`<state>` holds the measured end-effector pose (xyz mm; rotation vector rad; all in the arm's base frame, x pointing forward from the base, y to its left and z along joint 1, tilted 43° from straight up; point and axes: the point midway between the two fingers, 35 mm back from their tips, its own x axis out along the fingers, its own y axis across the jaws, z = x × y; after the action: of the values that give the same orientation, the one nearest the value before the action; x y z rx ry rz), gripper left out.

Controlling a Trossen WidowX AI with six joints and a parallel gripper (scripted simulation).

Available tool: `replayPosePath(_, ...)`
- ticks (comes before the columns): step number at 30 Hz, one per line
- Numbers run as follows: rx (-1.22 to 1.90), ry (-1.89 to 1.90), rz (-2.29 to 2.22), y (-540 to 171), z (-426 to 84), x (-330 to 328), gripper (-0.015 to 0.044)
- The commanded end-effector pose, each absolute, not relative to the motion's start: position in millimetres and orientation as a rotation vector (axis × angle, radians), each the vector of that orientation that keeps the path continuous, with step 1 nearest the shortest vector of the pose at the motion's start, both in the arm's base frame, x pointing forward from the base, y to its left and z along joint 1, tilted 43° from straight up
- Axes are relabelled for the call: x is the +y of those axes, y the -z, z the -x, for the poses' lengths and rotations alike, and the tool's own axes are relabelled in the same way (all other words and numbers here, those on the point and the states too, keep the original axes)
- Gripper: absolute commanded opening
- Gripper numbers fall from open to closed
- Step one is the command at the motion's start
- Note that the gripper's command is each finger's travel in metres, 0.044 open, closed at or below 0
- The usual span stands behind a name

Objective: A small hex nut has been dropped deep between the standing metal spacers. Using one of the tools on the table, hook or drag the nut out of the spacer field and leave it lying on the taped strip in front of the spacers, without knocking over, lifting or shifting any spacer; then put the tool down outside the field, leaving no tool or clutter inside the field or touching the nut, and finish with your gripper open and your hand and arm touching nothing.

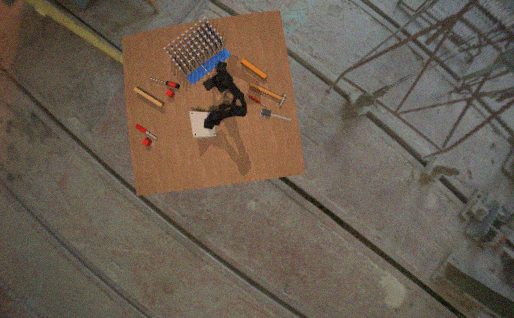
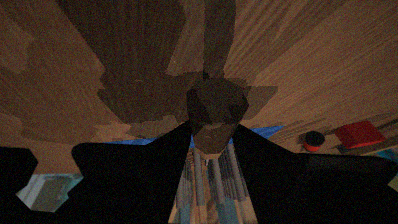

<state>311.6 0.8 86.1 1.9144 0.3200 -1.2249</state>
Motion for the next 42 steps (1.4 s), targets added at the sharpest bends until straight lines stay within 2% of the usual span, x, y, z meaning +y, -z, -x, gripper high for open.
replayPosePath(1, 0.314, 1.216, -1.922, -88, -316, 3, 0.0)
replayPosePath(42, 0.314, 1.214, -1.923, -80, -336, 15, 0.0)
